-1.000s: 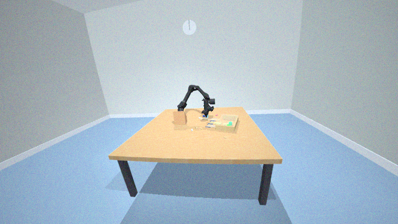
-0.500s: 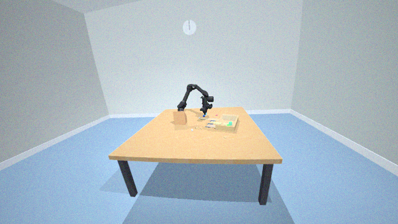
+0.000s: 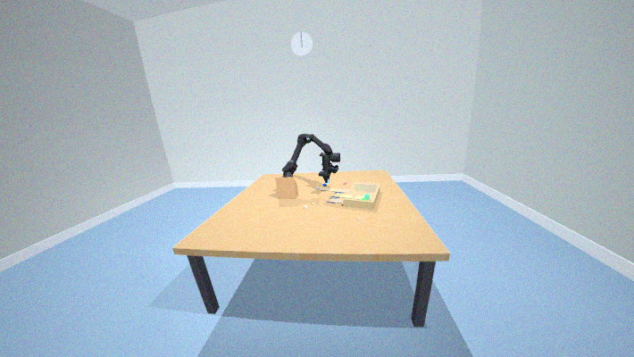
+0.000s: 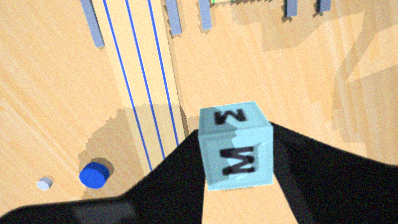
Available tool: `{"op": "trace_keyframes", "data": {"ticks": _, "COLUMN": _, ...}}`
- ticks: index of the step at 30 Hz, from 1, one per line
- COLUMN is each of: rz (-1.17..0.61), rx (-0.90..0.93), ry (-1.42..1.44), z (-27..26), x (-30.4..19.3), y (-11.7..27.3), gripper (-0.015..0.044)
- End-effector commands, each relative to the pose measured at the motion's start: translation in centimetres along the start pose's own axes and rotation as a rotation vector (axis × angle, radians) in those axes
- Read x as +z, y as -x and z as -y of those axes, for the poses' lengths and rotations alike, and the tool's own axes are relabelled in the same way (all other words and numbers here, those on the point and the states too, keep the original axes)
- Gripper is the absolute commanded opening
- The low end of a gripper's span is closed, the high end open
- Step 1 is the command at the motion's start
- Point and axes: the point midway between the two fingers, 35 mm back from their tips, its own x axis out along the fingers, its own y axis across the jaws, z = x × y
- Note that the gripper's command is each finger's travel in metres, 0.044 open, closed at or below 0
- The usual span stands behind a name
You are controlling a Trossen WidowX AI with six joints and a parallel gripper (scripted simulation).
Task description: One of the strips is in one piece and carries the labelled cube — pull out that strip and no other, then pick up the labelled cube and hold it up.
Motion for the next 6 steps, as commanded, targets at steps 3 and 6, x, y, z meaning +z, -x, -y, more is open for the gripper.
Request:
{"op": "trace_keyframes", "data": {"ticks": 3, "rz": 0.002, "rx": -0.004, "ry": 0.004, "z": 0.01, "x": 0.06, "y": 0.09, "gripper": 0.0}}
{"op": "trace_keyframes", "data": {"ticks": 6, "rz": 0.002, "rx": -0.004, "ry": 0.004, "z": 0.01, "x": 0.06, "y": 0.09, "gripper": 0.0}}
